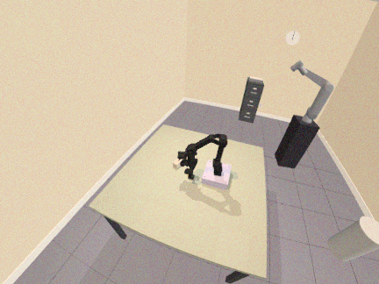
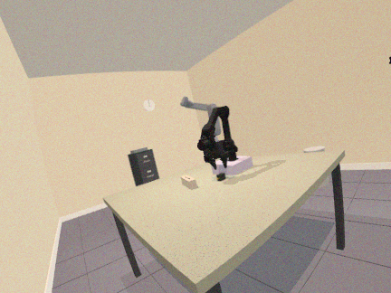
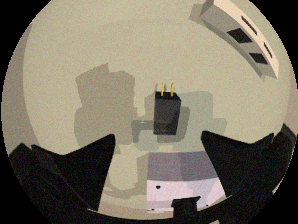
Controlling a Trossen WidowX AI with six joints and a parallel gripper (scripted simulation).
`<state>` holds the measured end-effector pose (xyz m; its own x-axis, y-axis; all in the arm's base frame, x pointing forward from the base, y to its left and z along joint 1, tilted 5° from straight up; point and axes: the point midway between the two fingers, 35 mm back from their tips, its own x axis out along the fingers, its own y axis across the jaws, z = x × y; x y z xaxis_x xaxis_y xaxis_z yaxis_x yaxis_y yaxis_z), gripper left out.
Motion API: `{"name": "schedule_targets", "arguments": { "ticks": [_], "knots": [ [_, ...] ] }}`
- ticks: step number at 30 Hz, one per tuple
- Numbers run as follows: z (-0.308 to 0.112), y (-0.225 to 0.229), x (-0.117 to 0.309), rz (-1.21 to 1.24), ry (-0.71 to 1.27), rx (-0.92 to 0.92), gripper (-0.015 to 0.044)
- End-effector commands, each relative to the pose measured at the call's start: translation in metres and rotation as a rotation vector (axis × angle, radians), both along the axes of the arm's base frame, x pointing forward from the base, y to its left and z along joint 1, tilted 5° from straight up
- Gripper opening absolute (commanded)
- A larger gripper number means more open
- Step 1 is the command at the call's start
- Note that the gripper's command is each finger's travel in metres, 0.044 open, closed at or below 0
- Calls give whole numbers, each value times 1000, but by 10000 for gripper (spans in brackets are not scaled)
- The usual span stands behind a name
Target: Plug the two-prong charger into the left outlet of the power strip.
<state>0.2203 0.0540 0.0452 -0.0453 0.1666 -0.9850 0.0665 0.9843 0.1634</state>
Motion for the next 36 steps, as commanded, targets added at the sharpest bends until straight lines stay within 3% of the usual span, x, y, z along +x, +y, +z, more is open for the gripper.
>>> {"name": "schedule_targets", "arguments": {
  "ticks": [1,36],
  "knots": [
    [-2,-5,0,-41,-30,-82,440],
    [-44,-2,4,-42,-31,-86,440]
  ]
}}
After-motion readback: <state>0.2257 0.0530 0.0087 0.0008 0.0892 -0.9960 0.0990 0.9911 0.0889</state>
